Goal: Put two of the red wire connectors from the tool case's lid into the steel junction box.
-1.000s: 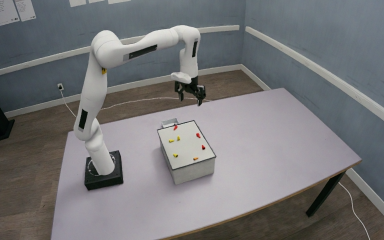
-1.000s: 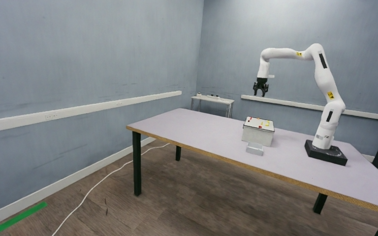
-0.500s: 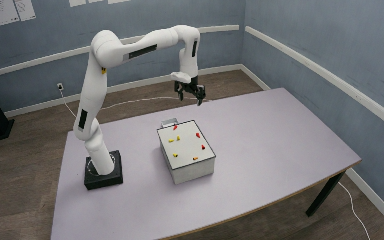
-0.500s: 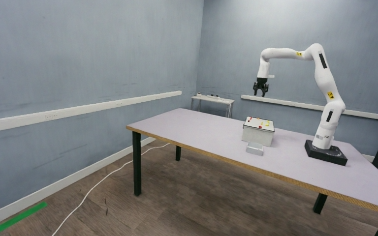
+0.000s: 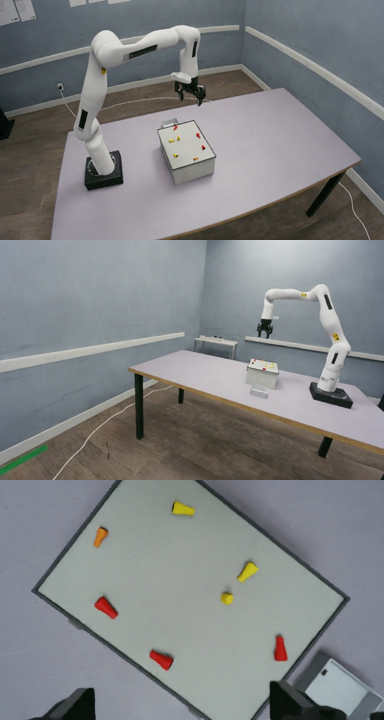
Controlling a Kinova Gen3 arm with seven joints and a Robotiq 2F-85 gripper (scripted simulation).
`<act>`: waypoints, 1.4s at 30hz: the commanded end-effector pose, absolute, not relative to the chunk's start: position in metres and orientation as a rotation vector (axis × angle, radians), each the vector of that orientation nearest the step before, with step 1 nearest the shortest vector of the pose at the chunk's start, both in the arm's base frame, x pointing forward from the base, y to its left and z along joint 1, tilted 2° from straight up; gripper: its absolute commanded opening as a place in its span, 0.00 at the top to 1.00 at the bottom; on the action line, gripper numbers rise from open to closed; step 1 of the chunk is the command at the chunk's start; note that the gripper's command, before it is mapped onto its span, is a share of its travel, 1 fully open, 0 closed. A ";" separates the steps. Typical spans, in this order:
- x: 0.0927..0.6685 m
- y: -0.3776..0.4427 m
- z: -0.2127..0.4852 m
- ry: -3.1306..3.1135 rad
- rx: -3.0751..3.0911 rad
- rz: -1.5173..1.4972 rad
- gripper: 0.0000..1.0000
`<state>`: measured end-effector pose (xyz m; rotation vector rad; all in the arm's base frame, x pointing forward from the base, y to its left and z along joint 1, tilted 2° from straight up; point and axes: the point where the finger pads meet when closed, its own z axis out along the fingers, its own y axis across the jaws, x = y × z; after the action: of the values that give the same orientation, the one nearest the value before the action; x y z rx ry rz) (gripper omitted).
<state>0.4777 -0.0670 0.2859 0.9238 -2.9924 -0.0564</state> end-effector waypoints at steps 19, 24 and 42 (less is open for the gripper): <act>0.477 -0.067 0.286 -2.984 0.957 -0.056 0.00; 0.472 -0.069 0.283 -2.939 1.086 -0.058 0.00; 0.440 -0.076 0.267 -2.513 1.889 -0.060 0.00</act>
<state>0.4493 -0.0681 0.2698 1.7664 -2.5926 -0.0602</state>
